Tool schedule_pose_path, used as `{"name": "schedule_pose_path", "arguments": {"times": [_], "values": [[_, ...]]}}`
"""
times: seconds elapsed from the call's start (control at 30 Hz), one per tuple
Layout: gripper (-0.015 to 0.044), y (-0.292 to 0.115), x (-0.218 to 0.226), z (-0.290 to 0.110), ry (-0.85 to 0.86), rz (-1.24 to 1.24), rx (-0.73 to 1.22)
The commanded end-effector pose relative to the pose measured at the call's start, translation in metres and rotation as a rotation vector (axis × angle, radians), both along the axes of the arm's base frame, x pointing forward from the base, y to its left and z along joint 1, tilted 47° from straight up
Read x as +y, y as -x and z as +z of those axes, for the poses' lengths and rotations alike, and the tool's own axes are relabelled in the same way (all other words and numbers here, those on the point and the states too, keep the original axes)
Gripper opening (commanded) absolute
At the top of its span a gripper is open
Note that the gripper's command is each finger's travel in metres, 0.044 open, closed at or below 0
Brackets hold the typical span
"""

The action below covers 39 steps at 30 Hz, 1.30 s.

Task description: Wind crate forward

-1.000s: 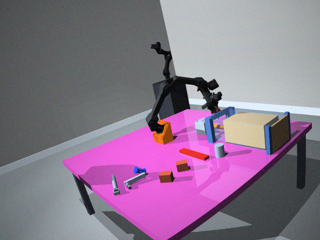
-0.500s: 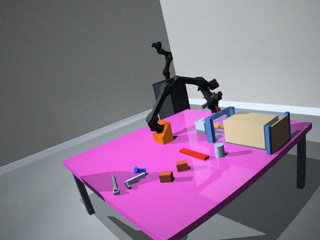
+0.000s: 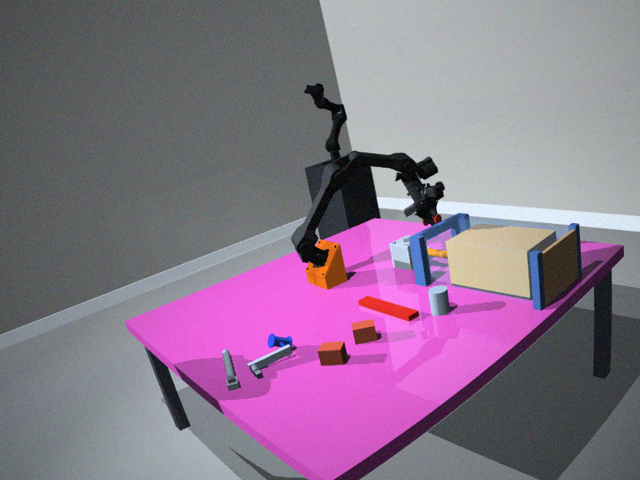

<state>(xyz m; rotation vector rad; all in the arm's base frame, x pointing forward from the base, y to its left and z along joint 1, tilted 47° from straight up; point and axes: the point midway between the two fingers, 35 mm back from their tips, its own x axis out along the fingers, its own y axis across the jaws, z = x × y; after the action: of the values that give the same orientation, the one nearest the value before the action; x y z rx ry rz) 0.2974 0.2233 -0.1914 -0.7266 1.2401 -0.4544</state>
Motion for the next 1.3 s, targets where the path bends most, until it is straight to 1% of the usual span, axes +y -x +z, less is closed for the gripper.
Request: {"name": "schedule_pose_path", "arguments": {"times": [0.0, 1.27], "values": [[0.0, 0.017, 0.013, -0.011, -0.03, 0.0, 0.032], [0.0, 0.059, 0.033, -0.02, -0.033, 0.0, 0.035]]}}
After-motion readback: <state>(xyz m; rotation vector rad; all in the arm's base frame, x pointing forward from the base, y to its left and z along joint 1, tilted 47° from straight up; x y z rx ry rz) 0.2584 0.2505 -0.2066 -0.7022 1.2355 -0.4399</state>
